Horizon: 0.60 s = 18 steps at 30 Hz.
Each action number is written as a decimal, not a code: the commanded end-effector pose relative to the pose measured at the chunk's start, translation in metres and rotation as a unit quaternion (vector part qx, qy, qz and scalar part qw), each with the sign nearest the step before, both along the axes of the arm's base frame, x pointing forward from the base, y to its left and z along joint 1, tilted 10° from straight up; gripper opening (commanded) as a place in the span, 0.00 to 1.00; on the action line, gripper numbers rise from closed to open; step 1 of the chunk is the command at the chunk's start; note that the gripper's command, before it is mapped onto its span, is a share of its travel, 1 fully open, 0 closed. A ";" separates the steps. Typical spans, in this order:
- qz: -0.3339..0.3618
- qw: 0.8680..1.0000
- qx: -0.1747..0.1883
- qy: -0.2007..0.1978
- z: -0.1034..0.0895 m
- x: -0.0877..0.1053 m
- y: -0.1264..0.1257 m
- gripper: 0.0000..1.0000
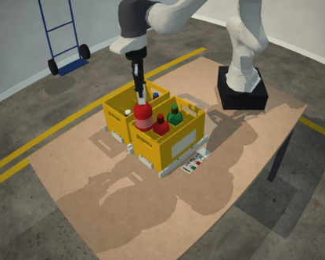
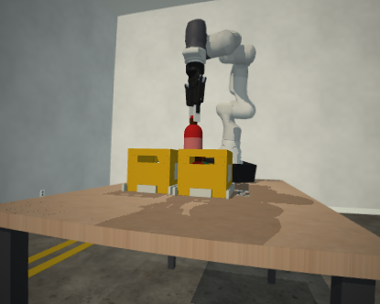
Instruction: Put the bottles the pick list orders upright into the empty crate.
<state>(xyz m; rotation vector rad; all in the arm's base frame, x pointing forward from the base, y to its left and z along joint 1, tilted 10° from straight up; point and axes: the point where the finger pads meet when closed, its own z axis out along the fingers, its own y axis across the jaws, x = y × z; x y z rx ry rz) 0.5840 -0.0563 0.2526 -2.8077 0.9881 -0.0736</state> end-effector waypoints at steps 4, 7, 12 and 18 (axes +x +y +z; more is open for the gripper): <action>-0.001 1.000 -0.001 -0.008 -0.002 0.006 0.002 0.00; -0.001 1.000 -0.001 -0.008 -0.005 0.006 0.002 0.00; -0.001 1.000 -0.001 -0.008 -0.008 0.006 0.003 0.00; -0.001 1.000 -0.001 -0.008 -0.013 0.007 0.004 0.00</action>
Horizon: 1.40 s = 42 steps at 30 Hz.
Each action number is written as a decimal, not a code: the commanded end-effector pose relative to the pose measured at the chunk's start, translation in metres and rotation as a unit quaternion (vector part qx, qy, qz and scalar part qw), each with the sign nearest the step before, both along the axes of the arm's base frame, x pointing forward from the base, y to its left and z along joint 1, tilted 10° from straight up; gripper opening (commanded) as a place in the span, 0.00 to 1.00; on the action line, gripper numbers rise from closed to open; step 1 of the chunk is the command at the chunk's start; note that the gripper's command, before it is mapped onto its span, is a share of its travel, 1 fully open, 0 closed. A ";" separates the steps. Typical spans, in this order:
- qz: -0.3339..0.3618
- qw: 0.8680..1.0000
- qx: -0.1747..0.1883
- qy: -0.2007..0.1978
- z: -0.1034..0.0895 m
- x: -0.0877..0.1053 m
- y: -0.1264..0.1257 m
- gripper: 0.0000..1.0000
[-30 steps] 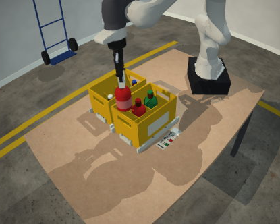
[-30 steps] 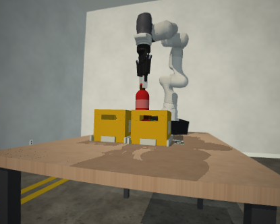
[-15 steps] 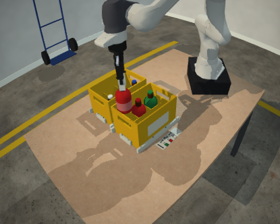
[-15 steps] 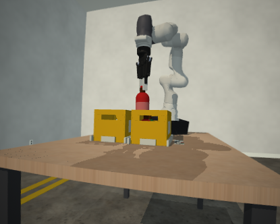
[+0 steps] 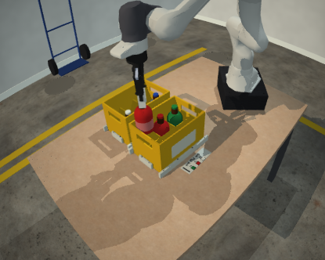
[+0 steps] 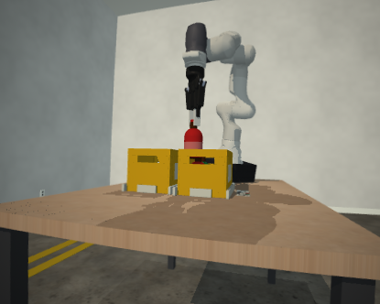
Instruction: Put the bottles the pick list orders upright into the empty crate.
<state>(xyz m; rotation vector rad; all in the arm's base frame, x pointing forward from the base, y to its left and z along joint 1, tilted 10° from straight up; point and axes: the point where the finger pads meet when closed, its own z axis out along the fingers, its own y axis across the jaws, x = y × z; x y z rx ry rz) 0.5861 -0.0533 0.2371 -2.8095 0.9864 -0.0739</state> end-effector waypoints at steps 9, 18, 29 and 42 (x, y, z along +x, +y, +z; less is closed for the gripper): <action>-0.002 1.000 -0.001 -0.008 -0.005 0.006 0.002 0.00; -0.002 1.000 -0.001 -0.008 -0.013 0.007 0.004 0.00; -0.002 1.000 -0.001 -0.008 -0.022 0.008 0.005 0.00; -0.002 1.000 -0.001 -0.008 -0.034 0.010 0.007 0.00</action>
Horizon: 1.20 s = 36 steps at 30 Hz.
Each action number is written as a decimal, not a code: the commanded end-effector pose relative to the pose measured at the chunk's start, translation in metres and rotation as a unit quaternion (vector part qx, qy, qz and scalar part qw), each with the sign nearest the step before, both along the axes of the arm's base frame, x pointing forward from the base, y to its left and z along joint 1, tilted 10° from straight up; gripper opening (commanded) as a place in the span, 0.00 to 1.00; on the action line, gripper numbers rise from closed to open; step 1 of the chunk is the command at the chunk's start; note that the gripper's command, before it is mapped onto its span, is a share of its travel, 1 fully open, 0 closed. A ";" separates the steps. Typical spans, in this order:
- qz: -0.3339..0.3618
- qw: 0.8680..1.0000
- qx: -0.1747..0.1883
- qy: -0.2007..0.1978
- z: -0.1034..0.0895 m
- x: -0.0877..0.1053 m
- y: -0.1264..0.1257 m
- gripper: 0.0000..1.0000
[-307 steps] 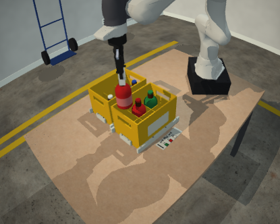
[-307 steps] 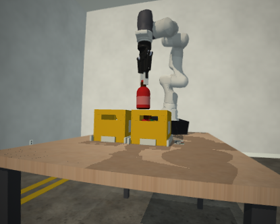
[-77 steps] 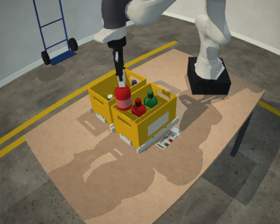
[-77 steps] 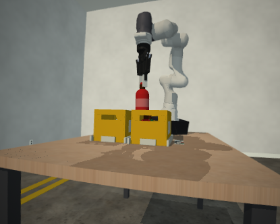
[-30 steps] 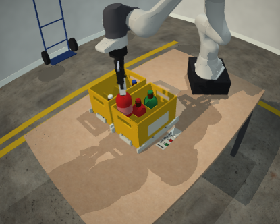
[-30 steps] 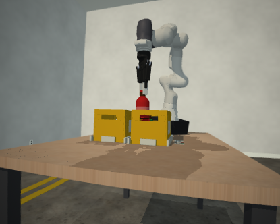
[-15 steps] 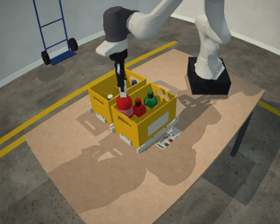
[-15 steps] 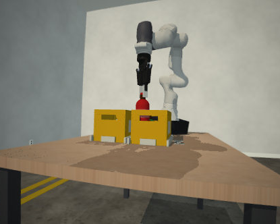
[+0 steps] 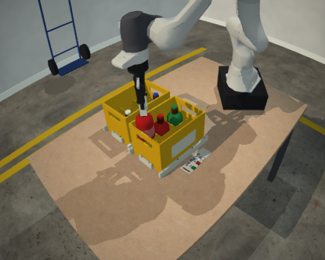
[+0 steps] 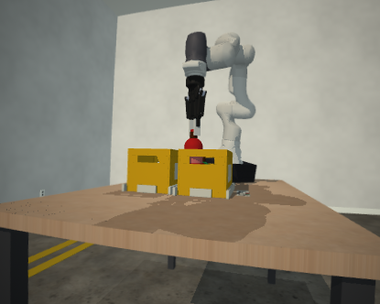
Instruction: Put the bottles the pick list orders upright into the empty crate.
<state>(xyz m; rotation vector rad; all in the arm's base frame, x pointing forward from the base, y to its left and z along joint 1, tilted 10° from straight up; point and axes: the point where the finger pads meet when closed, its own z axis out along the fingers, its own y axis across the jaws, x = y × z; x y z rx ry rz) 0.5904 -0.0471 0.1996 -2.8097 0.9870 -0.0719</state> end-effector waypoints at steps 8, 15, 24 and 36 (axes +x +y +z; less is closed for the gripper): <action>-0.002 1.000 -0.001 -0.009 -0.003 0.006 0.002 0.00; -0.002 1.000 -0.001 -0.009 -0.010 0.007 0.003 0.00; -0.002 1.000 -0.001 -0.009 -0.017 0.008 0.004 0.00; -0.002 1.000 -0.001 -0.009 -0.027 0.009 0.005 0.00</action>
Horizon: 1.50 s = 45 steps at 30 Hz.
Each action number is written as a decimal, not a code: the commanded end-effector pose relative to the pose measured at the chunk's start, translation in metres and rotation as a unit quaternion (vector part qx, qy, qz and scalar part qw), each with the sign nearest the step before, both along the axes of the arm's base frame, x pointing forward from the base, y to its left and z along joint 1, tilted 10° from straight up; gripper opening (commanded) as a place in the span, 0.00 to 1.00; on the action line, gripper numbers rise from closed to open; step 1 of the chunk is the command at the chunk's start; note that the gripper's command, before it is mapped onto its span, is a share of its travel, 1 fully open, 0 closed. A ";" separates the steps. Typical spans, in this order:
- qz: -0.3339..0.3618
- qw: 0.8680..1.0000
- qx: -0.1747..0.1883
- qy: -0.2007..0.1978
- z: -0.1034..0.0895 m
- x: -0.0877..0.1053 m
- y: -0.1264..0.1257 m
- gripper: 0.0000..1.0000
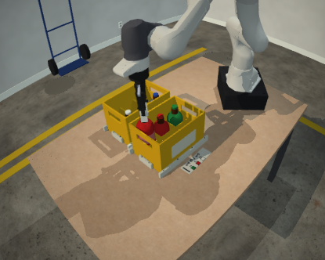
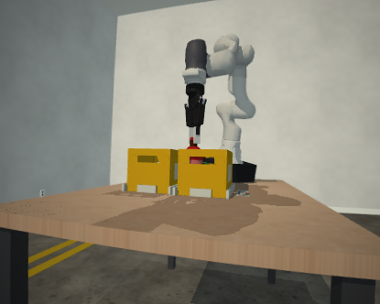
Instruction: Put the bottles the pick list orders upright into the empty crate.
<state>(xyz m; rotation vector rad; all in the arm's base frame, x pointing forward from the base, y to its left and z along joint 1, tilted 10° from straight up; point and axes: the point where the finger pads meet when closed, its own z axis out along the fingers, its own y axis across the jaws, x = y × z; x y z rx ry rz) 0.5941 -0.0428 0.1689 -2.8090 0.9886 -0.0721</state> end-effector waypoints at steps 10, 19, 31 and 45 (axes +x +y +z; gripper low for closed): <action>-0.002 1.000 -0.001 -0.009 -0.006 0.007 0.002 0.00; -0.002 1.000 -0.001 -0.009 -0.013 0.008 0.003 0.00; -0.002 1.000 -0.001 -0.009 -0.025 0.009 0.005 0.00; -0.002 1.000 -0.001 -0.009 -0.031 0.010 0.005 0.00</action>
